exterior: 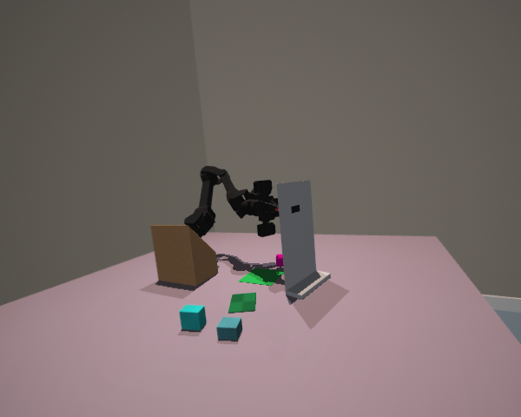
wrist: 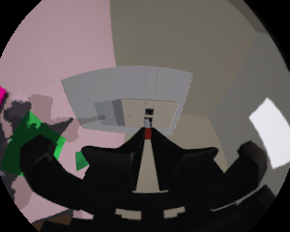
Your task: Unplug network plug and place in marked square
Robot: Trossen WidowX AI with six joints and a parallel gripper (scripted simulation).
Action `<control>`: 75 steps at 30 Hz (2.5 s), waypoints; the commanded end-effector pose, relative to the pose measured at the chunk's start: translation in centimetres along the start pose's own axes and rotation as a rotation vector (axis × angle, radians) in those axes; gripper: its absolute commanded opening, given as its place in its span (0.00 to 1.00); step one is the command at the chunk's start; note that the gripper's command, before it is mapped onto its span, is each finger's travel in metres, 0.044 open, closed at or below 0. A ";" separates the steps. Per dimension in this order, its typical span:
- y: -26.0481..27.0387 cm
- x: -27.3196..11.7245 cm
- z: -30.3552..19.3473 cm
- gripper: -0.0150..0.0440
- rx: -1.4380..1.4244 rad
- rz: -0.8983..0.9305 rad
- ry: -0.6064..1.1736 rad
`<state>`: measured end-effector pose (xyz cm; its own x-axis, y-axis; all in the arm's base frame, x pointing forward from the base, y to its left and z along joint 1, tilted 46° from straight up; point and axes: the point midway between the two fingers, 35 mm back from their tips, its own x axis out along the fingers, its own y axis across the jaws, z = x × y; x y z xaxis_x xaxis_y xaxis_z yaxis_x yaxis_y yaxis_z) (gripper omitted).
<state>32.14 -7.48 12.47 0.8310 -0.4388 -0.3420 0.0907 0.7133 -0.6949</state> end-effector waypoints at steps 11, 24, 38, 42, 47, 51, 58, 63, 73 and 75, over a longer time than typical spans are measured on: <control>-0.1 -0.6 -0.2 0.25 0.006 -0.003 0.001; -0.1 -1.1 -0.3 0.25 0.006 -0.002 0.001; -0.1 -1.6 -0.4 0.25 0.006 -0.002 0.001; 0.0 -1.8 -0.5 0.25 0.006 -0.002 0.001; 0.0 -1.9 -0.5 0.25 0.006 -0.002 0.001; -0.7 -1.9 -0.5 0.25 0.000 0.001 0.002; -2.8 -2.4 -0.7 0.25 0.003 0.001 0.004; -4.2 -2.9 -0.9 0.25 0.007 0.000 0.005; -6.0 -3.9 -1.2 0.25 -0.001 0.001 0.002; -5.5 -3.7 -1.2 0.25 -0.021 0.030 -0.003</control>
<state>27.93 -10.54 17.02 0.8302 -0.4378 -0.3451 0.0893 0.7155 -0.6929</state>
